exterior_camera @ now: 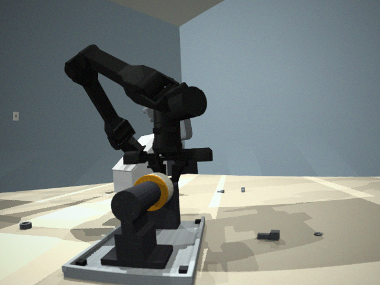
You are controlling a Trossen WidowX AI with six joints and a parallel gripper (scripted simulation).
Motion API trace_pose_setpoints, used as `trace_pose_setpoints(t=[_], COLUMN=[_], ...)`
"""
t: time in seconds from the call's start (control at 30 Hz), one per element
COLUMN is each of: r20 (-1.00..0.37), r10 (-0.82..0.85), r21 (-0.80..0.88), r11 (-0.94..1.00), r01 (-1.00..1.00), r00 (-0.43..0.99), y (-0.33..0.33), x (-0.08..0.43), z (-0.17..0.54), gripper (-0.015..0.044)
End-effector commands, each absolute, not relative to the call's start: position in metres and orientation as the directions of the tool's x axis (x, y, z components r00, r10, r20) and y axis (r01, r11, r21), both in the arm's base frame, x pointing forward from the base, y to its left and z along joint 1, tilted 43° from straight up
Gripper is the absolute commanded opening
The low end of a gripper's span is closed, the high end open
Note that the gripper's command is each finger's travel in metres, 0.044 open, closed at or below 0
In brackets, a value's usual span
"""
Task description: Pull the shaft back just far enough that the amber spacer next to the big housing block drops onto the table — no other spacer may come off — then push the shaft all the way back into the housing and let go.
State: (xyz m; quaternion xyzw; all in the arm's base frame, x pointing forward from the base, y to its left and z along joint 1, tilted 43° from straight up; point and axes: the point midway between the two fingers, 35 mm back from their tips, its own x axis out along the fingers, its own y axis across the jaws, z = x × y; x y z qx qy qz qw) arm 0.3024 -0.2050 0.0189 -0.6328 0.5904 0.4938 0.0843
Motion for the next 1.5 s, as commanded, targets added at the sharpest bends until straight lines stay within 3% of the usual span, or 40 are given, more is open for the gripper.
trace_pose_setpoints(t=[0.0,1.47], r20=[-0.727,-0.727], r10=[-0.661,-0.661], r21=[0.477,0.477], r11=[-0.29,-0.29], r01=[-0.83,-0.83], r00=[-0.187,-0.187], y=[-0.2035,-0.2], x=[0.3013,0.2986], z=[0.0178,0.0152], gripper=[0.0,0.0])
